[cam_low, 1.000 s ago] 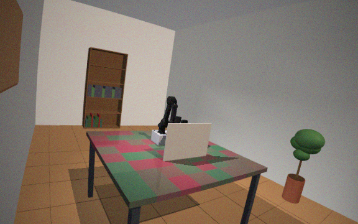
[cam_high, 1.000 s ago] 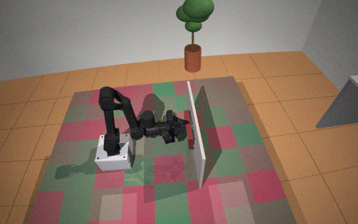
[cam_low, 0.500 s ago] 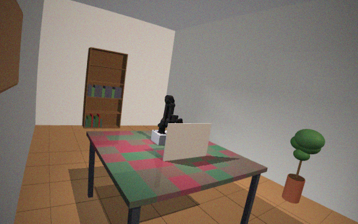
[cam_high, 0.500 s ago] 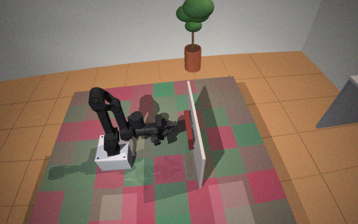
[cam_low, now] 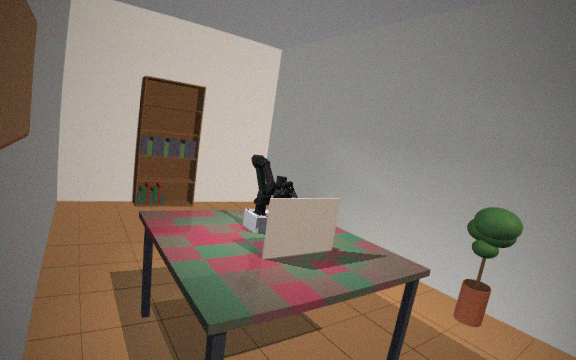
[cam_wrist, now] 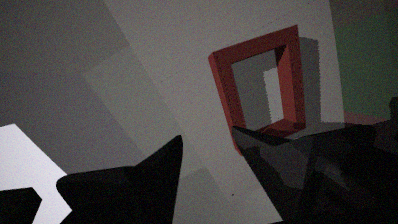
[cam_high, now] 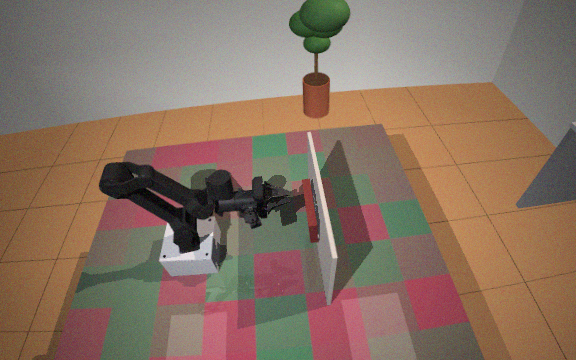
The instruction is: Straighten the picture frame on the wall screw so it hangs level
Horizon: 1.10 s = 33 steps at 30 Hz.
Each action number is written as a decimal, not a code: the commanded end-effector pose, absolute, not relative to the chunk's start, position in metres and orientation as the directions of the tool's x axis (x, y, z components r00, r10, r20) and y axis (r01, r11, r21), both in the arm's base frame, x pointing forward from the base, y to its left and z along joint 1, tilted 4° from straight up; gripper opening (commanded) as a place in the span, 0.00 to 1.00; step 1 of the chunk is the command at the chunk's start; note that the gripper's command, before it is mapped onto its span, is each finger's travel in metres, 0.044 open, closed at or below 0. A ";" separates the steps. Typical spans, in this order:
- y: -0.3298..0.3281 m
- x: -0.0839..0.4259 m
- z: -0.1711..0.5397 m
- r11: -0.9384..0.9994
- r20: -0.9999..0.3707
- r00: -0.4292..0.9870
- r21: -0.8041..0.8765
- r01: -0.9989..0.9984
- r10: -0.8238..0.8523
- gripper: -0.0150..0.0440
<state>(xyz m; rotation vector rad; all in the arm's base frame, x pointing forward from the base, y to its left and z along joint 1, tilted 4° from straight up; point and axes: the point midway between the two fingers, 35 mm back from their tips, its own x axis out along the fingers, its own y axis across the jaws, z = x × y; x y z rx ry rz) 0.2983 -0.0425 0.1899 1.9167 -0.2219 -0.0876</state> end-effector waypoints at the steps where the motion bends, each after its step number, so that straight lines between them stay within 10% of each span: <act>1: -0.043 0.282 0.221 -0.369 0.069 0.979 0.919 -0.138 -0.193 0.69; 33: -0.040 0.227 0.251 -0.427 0.073 0.978 0.891 -0.152 -0.195 0.69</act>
